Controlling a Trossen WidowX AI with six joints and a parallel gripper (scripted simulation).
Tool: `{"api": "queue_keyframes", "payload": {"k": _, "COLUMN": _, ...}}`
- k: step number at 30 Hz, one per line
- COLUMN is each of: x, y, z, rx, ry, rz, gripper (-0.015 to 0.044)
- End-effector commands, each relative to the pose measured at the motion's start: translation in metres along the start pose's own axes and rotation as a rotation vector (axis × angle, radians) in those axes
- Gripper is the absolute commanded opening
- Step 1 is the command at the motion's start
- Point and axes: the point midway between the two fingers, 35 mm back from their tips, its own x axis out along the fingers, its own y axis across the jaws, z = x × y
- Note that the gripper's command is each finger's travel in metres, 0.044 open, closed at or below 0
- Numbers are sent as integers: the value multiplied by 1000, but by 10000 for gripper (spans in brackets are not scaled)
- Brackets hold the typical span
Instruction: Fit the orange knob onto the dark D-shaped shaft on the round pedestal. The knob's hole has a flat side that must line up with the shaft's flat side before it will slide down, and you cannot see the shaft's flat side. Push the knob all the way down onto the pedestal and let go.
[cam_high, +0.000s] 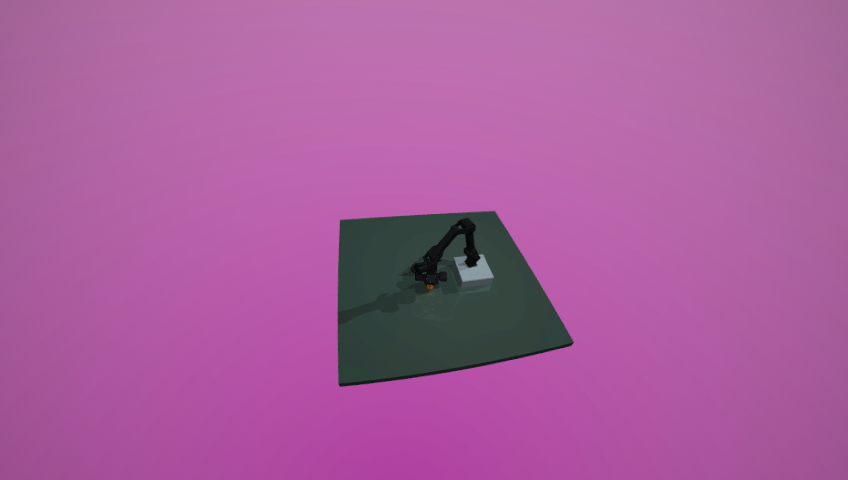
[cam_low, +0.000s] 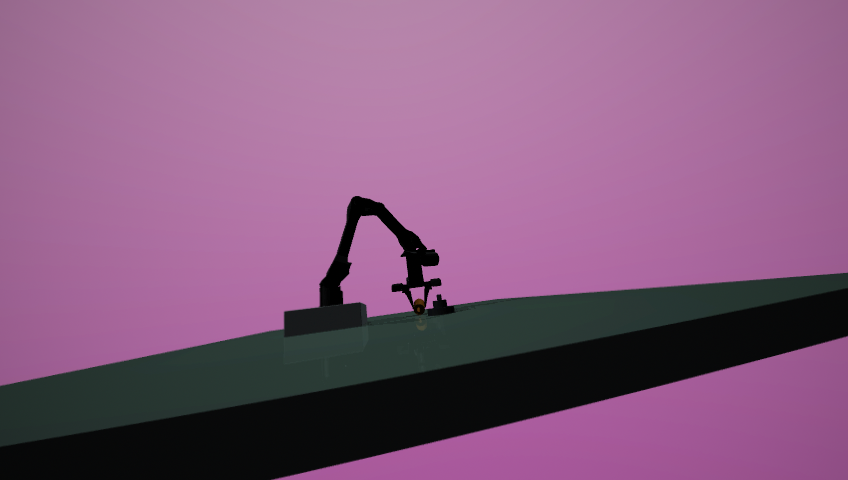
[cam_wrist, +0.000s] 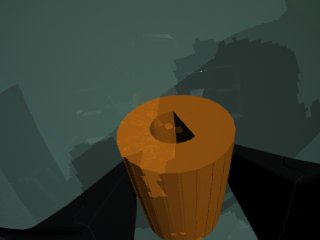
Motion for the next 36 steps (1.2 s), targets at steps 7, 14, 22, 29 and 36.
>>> {"api": "queue_keyframes", "payload": {"k": 7, "x": -4, "y": 0, "z": -10, "rx": -2, "ry": -163, "rz": -2, "gripper": 179}}
{"api": "queue_keyframes", "payload": {"k": 14, "x": -5, "y": 0, "z": -18, "rx": -2, "ry": -283, "rz": -2, "gripper": 179}}
{"api": "queue_keyframes", "payload": {"k": 22, "x": -6, "y": 0, "z": -27, "rx": -2, "ry": -420, "rz": -3, "gripper": 179}}
{"api": "queue_keyframes", "payload": {"k": 29, "x": -5, "y": 0, "z": -35, "rx": -1, "ry": -541, "rz": -3, "gripper": 179}}
{"api": "queue_keyframes", "payload": {"k": 36, "x": -4, "y": 1, "z": -43, "rx": -1, "ry": -661, "rz": -3, "gripper": 179}}
